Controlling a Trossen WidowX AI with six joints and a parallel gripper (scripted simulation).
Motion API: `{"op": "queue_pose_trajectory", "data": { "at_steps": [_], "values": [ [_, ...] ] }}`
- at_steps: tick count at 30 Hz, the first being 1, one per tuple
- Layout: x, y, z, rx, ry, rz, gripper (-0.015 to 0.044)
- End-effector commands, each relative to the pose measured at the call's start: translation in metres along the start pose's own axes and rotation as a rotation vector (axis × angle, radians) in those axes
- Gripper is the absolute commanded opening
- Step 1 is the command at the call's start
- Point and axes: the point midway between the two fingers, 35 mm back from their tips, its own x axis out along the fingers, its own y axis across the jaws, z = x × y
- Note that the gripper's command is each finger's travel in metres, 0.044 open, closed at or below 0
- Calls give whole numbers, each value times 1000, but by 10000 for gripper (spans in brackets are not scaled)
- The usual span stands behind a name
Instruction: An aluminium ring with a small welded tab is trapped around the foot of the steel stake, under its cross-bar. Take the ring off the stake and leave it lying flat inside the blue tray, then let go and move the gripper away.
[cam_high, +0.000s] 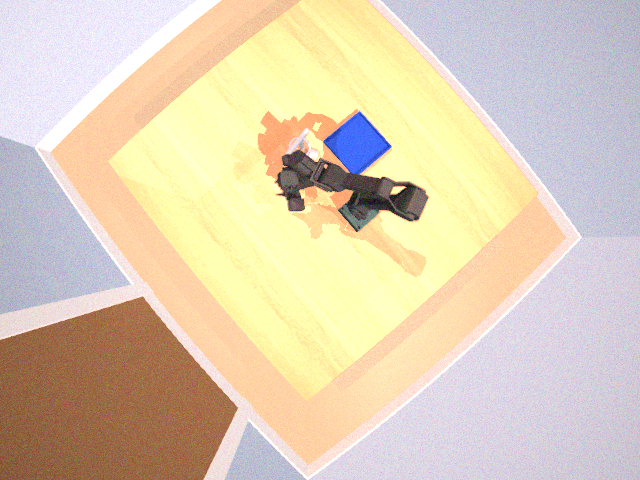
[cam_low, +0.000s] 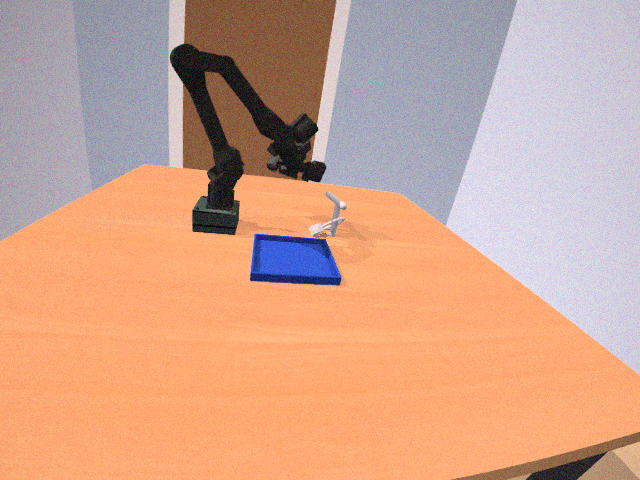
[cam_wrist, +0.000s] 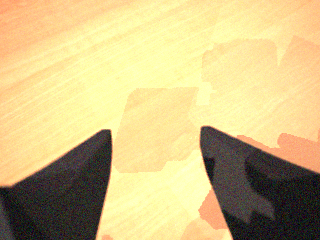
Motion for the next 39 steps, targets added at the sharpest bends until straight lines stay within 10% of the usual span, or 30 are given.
{"op": "queue_pose_trajectory", "data": {
  "at_steps": [1, 39],
  "values": [
    [-6, -25, -22, 66, 78, -85, 200],
    [-74, -117, -141, 542, 364, -488, 200]
  ]
}}
